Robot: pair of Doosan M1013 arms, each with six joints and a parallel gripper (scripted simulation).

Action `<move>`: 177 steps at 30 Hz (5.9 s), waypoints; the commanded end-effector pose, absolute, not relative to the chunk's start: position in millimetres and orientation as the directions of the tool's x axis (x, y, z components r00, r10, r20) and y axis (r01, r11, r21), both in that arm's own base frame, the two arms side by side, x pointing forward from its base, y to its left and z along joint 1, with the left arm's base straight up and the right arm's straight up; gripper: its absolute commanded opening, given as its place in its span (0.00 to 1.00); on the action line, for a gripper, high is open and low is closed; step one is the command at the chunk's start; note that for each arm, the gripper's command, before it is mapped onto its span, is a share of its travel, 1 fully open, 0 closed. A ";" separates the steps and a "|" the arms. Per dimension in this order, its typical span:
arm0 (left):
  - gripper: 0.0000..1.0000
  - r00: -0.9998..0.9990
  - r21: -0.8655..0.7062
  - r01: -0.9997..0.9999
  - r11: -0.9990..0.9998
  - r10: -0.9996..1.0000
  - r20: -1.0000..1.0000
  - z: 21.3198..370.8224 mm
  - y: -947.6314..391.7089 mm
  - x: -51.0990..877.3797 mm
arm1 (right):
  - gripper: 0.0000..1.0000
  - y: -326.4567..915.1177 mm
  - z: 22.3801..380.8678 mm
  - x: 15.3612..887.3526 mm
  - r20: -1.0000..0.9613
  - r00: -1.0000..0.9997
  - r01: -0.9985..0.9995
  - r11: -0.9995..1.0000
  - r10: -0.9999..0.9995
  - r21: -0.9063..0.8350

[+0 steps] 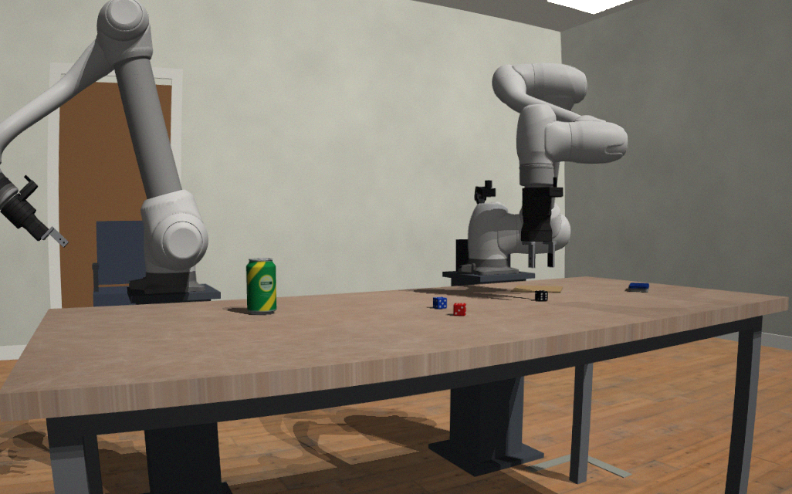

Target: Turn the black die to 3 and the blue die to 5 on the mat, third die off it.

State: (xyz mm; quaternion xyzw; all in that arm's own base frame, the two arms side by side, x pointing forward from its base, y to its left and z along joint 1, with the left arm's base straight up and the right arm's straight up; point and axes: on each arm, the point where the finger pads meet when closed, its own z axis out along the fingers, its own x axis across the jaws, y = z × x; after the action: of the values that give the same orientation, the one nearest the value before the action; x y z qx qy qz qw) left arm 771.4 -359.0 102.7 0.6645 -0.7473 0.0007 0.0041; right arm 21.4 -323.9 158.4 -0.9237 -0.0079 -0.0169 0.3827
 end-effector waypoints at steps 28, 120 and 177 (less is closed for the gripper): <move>0.79 0.005 0.000 -1.000 -0.005 -1.000 0.000 100.6 -356.3 769.9 | 1.00 -324.1 158.8 21.5 0.038 0.999 0.028 -0.708 0.002 -0.706; 0.79 0.006 0.000 -1.000 -0.006 -1.000 0.000 20.1 -356.6 769.8 | 1.00 -324.1 158.8 21.5 0.038 0.999 0.028 -0.708 0.002 -0.706; 0.49 0.006 0.000 -1.000 -0.006 -1.000 0.000 20.0 -356.6 769.8 | 1.00 -324.1 158.8 21.5 0.038 0.999 0.028 -0.708 0.002 -0.706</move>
State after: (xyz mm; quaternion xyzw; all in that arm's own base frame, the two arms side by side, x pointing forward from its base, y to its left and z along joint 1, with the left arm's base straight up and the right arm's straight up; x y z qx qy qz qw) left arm 769.4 -356.4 18.4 0.7091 -0.7051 -0.0007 0.0004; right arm 21.4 -323.9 158.4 -0.9237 -0.0079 -0.0169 0.3827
